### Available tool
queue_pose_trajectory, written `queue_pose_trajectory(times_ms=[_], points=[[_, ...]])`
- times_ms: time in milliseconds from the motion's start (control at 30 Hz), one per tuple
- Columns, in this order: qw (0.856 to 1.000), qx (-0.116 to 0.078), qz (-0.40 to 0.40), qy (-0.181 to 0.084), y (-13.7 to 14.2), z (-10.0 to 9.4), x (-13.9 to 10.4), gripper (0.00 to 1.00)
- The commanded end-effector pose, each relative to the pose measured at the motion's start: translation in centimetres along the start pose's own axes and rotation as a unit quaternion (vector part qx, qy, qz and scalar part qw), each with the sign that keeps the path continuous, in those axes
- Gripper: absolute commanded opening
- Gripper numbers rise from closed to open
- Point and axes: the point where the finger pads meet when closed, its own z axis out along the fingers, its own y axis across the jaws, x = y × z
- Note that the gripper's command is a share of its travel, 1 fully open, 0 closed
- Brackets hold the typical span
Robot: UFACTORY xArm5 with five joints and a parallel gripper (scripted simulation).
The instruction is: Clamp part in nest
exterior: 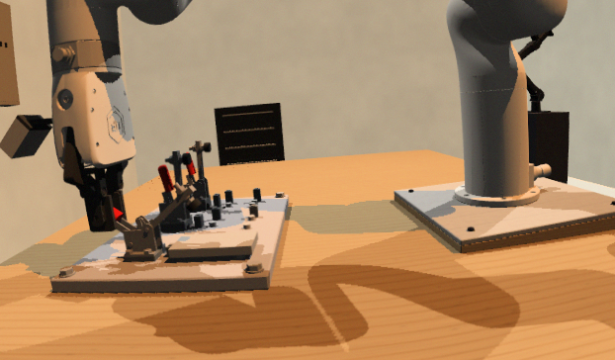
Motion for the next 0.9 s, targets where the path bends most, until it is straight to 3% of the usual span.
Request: queue_pose_trajectory(times_ms=[0, 867], points=[[1.000, 0.000, 0.000, 0.001, 0.0, 0.3, 0.6, 0.00], [1.000, 0.000, 0.000, 0.002, 0.0, 1.8, 1.6, 0.00]])
